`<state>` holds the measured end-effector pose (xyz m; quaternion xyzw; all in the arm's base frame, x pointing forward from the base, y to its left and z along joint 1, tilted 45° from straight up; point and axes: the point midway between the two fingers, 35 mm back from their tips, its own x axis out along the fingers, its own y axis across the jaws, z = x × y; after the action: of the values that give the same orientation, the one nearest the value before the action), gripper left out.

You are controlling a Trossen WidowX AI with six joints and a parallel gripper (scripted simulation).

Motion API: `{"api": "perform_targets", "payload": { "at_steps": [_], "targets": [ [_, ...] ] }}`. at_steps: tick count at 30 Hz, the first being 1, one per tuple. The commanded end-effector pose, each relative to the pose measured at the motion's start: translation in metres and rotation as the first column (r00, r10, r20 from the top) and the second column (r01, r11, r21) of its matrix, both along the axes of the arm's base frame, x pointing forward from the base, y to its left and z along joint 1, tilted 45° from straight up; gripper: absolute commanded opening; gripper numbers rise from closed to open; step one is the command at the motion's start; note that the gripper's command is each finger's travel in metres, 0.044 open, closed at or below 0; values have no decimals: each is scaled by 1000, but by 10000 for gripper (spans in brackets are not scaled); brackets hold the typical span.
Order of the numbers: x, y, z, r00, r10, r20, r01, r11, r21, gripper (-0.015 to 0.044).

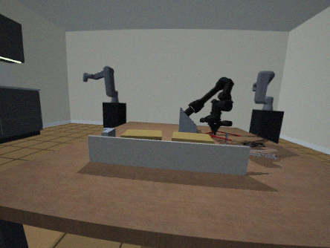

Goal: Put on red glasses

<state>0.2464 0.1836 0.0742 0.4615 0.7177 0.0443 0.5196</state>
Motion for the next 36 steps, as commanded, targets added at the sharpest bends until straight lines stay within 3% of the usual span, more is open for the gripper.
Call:
{"api": "perform_targets", "payload": {
  "at_steps": [1, 9, 21, 36],
  "targets": [
    [-2, 1, 1, 1000, -2, -3, 2, 1000, 0, 0],
    [-4, -1, 6, 1000, -1, -3, 1, 1000, -1, 0],
    [-7, -38, 47, 1000, -2, -3, 2, 1000, -2, 0],
    [7, -74, 10, 986, 117, 116, -115, 993, -24, 0]
  ]
}}
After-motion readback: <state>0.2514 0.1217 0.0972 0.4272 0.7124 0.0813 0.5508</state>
